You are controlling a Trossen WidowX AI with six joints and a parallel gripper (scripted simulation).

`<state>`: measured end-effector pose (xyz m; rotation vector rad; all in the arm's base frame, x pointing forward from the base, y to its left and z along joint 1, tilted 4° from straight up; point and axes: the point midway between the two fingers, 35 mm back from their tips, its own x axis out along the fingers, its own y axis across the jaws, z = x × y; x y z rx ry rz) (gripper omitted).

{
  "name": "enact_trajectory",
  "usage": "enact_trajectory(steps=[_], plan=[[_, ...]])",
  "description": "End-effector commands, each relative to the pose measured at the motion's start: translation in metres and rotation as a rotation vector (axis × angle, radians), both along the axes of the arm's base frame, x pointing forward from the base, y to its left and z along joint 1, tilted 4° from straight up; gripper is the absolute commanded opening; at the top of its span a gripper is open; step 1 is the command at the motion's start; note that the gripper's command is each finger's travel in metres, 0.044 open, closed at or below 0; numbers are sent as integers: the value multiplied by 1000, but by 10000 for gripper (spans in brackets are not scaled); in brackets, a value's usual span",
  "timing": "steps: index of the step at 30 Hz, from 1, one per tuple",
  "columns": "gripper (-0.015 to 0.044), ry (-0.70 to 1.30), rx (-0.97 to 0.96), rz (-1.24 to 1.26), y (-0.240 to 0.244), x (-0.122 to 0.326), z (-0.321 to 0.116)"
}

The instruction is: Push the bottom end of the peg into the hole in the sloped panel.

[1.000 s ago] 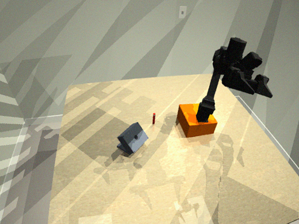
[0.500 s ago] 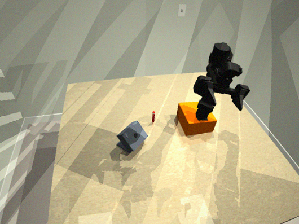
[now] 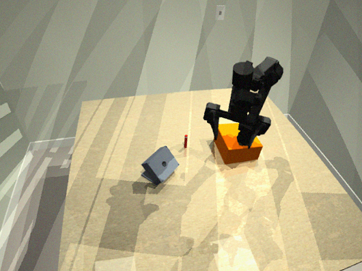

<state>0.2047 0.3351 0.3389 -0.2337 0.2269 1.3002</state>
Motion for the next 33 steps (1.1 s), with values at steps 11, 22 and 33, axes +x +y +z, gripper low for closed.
enact_trajectory(steps=[11, 22, 33], plan=[[440, 106, -172, -224, -40, 66, -63], [440, 212, -297, -395, -85, 107, -110], [440, 334, -409, -554, -139, 135, -155]])
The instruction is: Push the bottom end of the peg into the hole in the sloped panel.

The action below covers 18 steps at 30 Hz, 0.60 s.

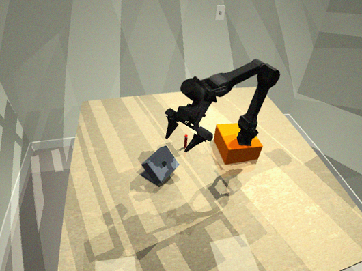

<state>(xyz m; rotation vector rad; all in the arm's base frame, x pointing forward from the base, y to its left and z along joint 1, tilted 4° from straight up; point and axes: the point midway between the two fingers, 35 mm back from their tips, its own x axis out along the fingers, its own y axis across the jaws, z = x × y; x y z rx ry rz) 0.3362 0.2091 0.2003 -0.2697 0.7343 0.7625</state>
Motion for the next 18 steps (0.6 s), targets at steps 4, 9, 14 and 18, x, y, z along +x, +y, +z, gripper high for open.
enact_trajectory(steps=[4, 9, 14, 18], plan=[[440, 86, -75, -94, -34, 11, -33], [440, 147, -122, -167, -61, 16, -52], [440, 211, -165, -238, -89, 18, -71], [440, 265, -199, -293, -111, 18, -86]])
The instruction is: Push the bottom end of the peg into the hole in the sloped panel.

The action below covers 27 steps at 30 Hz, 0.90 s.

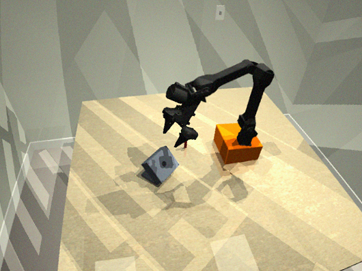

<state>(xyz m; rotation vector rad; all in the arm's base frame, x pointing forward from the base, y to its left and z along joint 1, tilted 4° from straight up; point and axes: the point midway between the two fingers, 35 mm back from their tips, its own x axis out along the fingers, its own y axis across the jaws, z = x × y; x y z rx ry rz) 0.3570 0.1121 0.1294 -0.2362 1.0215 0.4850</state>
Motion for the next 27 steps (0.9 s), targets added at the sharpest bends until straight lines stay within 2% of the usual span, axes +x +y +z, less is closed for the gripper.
enact_trajectory(steps=[1, 27], plan=[[440, 60, -36, -44, -19, -3, -18], [440, 459, -185, -379, -148, -52, -96]])
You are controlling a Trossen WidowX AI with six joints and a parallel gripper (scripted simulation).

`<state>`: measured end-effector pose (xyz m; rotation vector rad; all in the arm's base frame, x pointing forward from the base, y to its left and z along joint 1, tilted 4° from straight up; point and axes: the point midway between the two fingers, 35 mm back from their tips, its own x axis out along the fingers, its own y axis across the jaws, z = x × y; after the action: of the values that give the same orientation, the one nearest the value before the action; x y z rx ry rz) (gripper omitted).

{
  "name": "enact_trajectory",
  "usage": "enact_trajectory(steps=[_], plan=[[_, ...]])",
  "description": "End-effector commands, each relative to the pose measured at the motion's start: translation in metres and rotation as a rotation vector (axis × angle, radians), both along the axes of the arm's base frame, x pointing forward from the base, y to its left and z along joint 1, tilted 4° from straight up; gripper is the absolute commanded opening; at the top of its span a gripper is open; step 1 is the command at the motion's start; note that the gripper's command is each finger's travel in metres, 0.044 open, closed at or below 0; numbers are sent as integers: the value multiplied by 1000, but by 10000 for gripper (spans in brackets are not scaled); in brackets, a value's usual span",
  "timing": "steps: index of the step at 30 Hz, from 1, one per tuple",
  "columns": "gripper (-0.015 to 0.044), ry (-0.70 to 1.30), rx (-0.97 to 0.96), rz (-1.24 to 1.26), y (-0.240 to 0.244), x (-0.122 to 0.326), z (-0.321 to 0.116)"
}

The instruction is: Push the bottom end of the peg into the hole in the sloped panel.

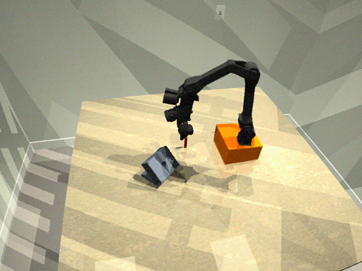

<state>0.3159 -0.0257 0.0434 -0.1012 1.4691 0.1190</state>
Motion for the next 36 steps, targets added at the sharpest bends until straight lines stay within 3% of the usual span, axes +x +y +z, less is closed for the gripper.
enact_trajectory(steps=[1, 7, 36], plan=[[440, 70, -14, -35, -14, -14, -12], [440, 138, -25, -85, -33, -30, -22], [440, 140, -26, -86, -35, -31, -60]])
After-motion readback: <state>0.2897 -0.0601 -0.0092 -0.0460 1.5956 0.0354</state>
